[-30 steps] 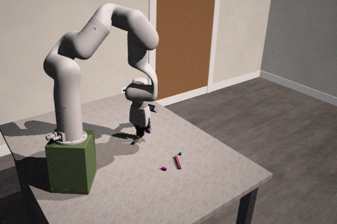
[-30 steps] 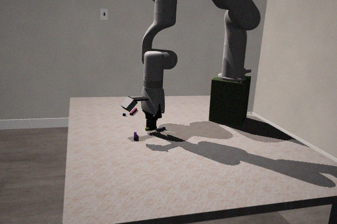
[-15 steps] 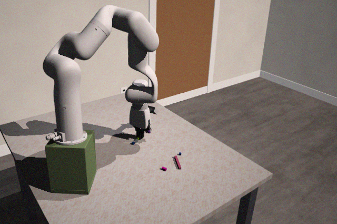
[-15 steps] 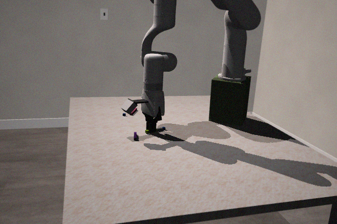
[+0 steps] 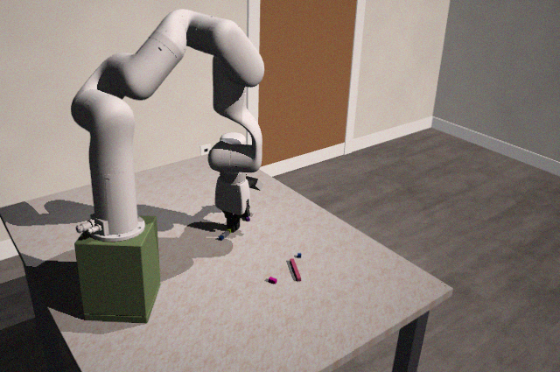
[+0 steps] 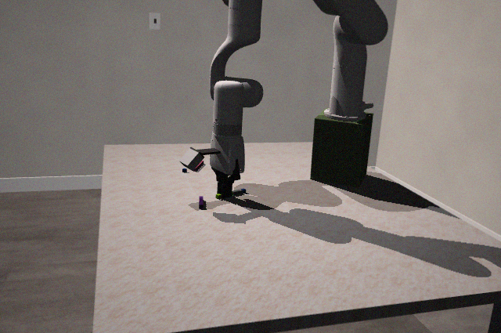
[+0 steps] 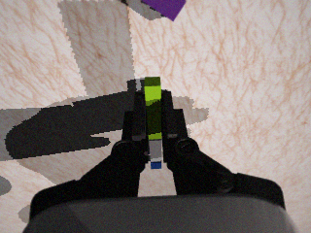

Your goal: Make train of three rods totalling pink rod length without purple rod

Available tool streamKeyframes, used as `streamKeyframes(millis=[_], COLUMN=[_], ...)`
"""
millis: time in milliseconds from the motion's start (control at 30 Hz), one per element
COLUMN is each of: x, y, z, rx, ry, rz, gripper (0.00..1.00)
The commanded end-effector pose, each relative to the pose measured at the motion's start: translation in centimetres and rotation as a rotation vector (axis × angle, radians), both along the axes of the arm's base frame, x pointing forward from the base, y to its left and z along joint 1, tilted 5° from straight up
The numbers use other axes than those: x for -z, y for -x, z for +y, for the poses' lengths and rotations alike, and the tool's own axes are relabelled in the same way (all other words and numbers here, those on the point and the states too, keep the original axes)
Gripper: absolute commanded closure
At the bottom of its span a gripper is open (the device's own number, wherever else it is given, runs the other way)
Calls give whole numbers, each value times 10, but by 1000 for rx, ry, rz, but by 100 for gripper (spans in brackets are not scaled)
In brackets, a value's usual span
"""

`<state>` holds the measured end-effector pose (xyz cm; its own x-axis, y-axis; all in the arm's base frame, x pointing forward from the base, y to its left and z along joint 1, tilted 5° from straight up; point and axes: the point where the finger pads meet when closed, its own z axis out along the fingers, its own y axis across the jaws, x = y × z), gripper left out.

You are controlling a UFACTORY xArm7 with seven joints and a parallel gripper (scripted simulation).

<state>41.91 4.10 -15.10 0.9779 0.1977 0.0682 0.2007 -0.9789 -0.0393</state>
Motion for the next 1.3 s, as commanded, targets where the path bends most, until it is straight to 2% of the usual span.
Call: streamKeyframes(millis=[0, 733, 767, 900, 933, 1000, 1033, 1100, 1133, 1200, 1233, 1267], x=[-1, -1, -1, -1, -1, -1, -1, -1, -1, -1, -1, -1], y=[-1, -1, -1, -1, -1, -1, -1, -1, -1, -1, -1, -1], z=[0, 0, 0, 0, 0, 0, 0, 0, 0, 0, 0, 0], rx=[0, 0, 0, 0, 0, 0, 0, 0, 0, 0, 0, 0], ry=[0, 0, 0, 0, 0, 0, 0, 0, 0, 0, 0, 0], rz=[-3, -3, -3, -3, -3, -3, -3, -3, -3, -3, -3, -3], gripper=[96, 96, 92, 92, 88, 88, 84, 84, 80, 80, 76, 76])
